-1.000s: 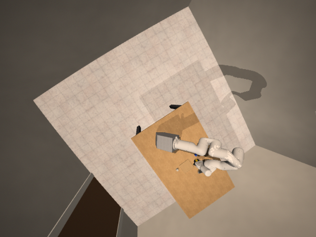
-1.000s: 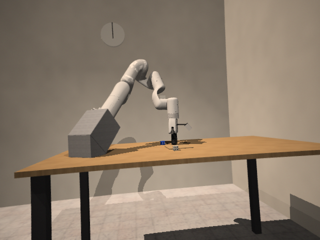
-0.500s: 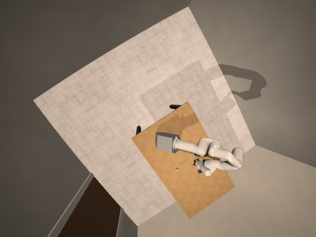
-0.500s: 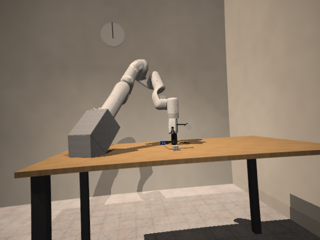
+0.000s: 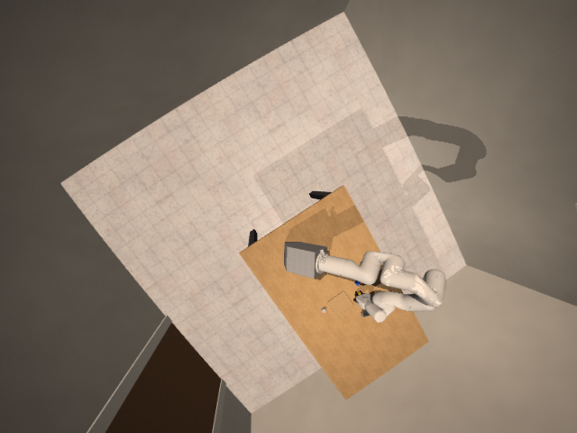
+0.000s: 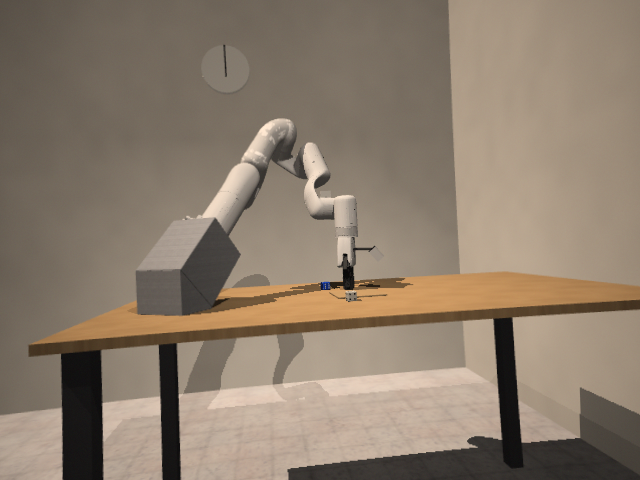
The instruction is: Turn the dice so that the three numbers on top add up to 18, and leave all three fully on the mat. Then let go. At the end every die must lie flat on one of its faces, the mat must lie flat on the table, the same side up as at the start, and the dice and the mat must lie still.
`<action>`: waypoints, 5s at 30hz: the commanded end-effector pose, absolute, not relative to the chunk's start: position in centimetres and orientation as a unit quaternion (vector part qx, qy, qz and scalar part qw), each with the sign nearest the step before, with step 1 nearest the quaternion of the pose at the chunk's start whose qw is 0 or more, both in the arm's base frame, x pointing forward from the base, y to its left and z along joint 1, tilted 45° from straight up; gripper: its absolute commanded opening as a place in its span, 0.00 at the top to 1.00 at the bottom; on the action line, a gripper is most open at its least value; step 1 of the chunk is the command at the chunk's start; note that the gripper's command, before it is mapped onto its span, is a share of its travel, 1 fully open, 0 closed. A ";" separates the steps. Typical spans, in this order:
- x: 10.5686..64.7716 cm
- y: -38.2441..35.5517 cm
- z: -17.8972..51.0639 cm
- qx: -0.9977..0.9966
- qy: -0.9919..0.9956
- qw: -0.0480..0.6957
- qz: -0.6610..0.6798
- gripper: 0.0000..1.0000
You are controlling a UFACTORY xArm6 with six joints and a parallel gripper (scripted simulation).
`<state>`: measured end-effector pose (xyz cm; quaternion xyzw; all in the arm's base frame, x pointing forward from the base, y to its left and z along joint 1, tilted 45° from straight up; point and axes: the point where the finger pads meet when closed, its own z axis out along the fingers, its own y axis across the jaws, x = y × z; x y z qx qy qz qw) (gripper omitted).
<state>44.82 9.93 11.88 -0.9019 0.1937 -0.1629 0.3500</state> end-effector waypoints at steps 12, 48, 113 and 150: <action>44.9 9.9 12.0 -0.902 0.194 0.350 -0.164 0.79; 40.6 4.3 18.9 -0.902 0.194 0.350 -0.164 0.79; 38.9 -2.9 5.3 -0.920 0.062 0.323 -0.213 0.79; 40.8 -0.5 2.3 -0.920 0.062 0.323 -0.213 0.79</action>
